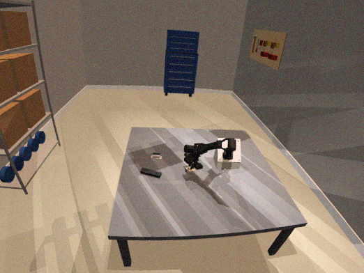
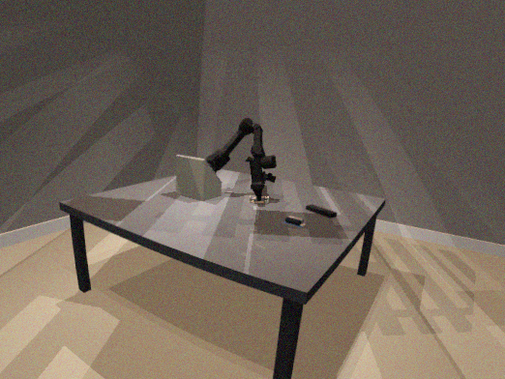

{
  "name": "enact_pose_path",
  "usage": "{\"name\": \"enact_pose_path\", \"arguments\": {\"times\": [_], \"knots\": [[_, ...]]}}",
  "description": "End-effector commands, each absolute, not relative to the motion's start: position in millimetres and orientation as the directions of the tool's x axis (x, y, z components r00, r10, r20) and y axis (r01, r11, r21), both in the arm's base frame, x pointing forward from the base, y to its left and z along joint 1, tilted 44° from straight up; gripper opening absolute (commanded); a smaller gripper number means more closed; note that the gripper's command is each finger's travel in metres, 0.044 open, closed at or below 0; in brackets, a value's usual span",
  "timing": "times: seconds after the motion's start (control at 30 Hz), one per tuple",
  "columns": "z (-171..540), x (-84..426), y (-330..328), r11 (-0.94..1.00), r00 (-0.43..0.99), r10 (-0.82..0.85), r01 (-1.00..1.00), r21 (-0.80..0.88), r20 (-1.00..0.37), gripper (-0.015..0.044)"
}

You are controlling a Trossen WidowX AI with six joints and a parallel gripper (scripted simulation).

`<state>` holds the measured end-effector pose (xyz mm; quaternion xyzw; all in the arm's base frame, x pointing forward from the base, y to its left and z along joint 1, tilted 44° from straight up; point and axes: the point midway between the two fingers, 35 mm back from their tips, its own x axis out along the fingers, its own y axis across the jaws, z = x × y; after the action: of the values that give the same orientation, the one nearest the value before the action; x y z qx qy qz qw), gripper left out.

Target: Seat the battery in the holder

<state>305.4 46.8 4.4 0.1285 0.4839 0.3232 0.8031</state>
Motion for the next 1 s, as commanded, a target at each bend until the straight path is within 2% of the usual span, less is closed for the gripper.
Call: {"name": "enact_pose_path", "arguments": {"times": [0.0, 0.97], "knots": [[-1.6, 300.3, 49.0, 0.76, 0.276, 0.636, -0.388, 0.522, -0.72, 0.0075], [3.8, 299.9, 54.0, 0.768, 0.115, 0.584, -0.399, 0.501, -0.804, 0.0075]]}}
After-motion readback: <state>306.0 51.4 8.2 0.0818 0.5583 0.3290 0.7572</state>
